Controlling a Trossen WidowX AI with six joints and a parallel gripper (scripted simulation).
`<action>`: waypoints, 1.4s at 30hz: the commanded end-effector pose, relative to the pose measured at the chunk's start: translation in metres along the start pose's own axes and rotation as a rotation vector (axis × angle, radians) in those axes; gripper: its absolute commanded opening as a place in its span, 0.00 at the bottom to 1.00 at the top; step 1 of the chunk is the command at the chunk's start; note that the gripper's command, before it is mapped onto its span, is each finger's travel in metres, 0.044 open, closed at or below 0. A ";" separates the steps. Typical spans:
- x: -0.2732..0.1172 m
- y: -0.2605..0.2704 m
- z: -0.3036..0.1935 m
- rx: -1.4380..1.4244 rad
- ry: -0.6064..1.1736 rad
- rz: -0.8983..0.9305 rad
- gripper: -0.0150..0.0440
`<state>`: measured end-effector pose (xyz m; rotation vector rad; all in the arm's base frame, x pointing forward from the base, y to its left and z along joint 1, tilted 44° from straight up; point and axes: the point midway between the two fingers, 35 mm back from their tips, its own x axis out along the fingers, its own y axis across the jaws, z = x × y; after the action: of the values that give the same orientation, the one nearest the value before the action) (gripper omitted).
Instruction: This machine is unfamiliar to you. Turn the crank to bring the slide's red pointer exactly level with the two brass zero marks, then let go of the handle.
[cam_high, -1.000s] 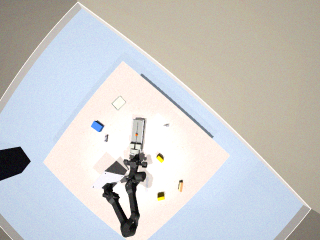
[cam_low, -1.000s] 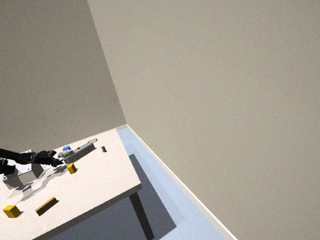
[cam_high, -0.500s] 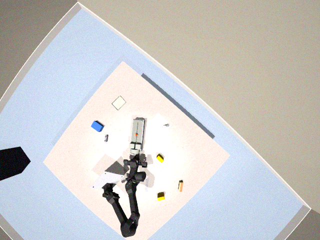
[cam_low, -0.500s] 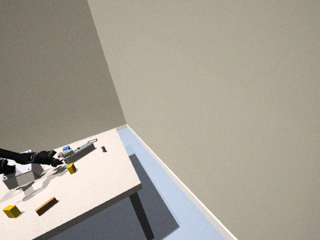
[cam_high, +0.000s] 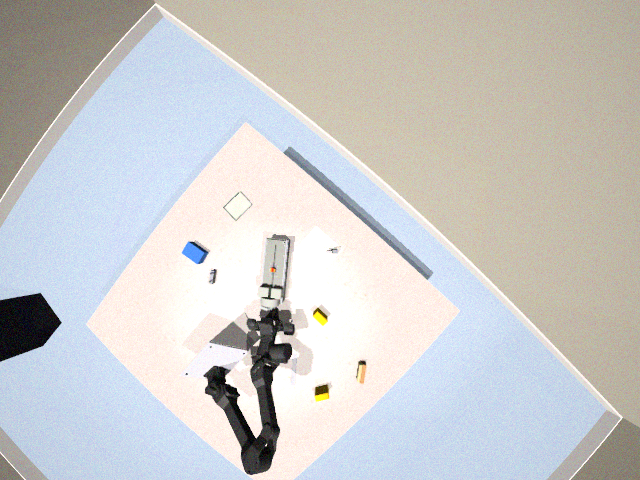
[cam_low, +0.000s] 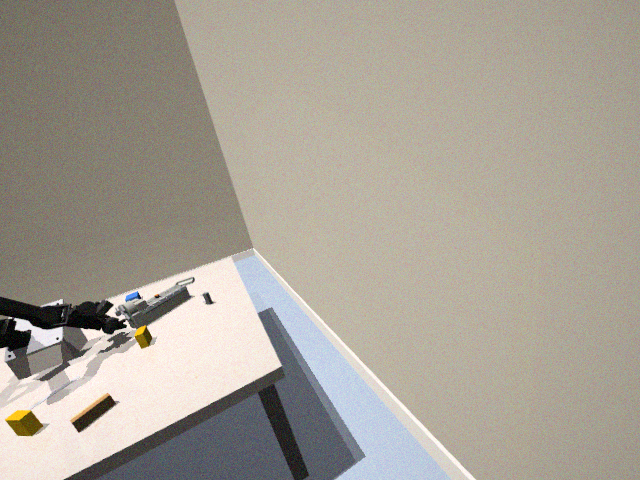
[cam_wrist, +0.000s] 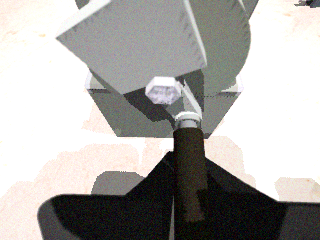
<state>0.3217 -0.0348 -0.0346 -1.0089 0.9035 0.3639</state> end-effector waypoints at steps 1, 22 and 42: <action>0.000 0.001 0.000 -0.002 0.002 0.005 0.25; 0.000 0.000 0.000 0.000 0.000 0.000 0.25; -0.003 0.000 0.004 0.000 0.000 0.001 1.00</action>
<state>0.3207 -0.0342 -0.0350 -1.0085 0.9088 0.3677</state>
